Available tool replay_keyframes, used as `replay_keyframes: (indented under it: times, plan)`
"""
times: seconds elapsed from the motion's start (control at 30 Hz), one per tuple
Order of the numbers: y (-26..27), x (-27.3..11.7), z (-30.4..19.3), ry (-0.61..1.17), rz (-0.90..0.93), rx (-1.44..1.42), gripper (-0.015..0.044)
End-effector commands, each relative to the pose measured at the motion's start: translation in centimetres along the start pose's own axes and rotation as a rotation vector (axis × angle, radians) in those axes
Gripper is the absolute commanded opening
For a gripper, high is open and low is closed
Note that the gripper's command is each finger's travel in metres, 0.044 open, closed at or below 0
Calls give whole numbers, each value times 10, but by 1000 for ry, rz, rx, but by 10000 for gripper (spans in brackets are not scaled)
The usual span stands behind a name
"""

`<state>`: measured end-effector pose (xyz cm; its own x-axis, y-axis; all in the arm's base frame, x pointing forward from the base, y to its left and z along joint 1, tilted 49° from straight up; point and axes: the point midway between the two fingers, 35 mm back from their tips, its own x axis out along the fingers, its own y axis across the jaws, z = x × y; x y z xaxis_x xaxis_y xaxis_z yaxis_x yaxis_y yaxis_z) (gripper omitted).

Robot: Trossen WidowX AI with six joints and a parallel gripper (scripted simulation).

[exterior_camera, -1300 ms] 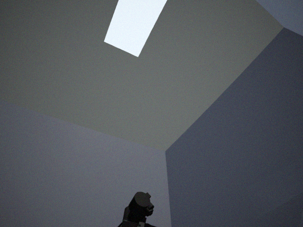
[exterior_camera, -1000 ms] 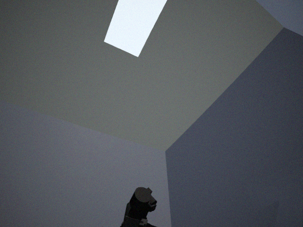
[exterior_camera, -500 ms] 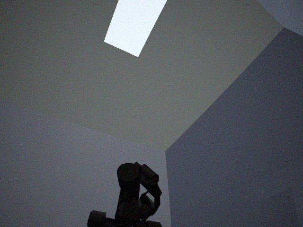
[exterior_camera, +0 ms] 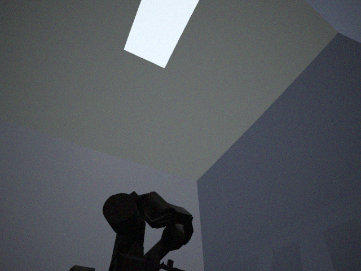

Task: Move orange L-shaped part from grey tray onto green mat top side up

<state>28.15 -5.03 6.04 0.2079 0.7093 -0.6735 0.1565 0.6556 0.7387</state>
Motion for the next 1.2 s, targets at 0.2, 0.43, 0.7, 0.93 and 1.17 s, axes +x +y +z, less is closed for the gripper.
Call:
replay_keyframes:
  times: [0.2,0.43,0.7,0.93,1.17]
  plan:
    - [3,44,-8,25,16,8,180]
    - [3,52,-8,25,16,8,180]
    - [3,66,-8,25,16,8,180]
    - [4,77,-9,25,18,8,180]
    - [4,80,-9,25,18,8,180]
